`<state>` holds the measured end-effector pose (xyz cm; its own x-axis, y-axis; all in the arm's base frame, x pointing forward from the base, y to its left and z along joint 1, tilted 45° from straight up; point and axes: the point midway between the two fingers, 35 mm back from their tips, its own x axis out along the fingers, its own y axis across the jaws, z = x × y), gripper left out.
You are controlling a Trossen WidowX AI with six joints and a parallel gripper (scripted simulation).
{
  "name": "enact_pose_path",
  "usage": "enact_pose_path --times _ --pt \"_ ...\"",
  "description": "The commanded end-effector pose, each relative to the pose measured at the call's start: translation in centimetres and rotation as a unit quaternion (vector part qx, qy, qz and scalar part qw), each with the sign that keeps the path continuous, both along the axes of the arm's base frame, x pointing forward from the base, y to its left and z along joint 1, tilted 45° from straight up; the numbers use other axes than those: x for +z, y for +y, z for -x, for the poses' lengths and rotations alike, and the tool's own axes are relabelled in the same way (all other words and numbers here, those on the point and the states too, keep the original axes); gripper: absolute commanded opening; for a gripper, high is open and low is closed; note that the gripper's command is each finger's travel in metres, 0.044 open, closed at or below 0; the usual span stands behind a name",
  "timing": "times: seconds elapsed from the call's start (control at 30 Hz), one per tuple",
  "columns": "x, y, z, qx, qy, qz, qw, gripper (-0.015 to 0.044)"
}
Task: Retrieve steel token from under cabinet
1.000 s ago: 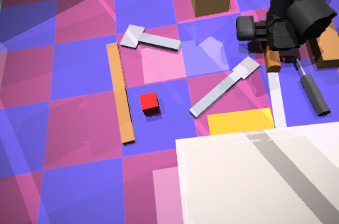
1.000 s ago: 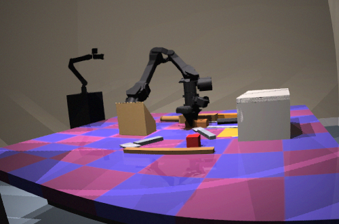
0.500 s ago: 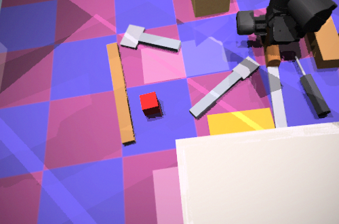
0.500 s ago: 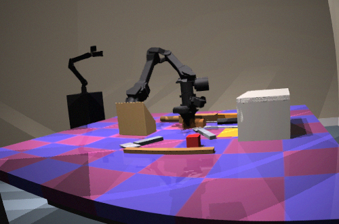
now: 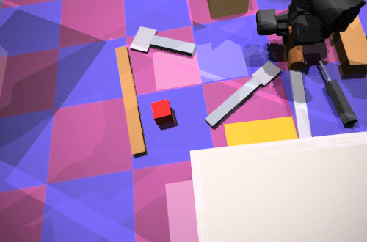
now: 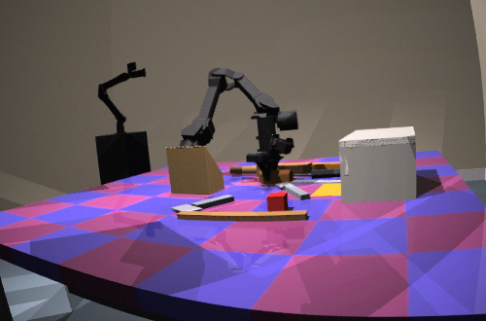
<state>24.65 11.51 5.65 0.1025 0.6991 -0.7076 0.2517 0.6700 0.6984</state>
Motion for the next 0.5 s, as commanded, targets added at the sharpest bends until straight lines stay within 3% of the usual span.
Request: enact_pose_path --times 0.0,0.2,0.37,0.47 --pt "0.10 0.01 0.09 -0.001 0.001 0.000 1.000 0.0026" --pt "0.03 0.01 0.03 0.000 0.000 0.000 1.000 0.0184" --pt "0.05 0.01 0.02 0.000 0.000 0.000 1.000 0.0200" --pt "0.04 0.01 0.03 0.001 0.001 0.000 1.000 0.0270"
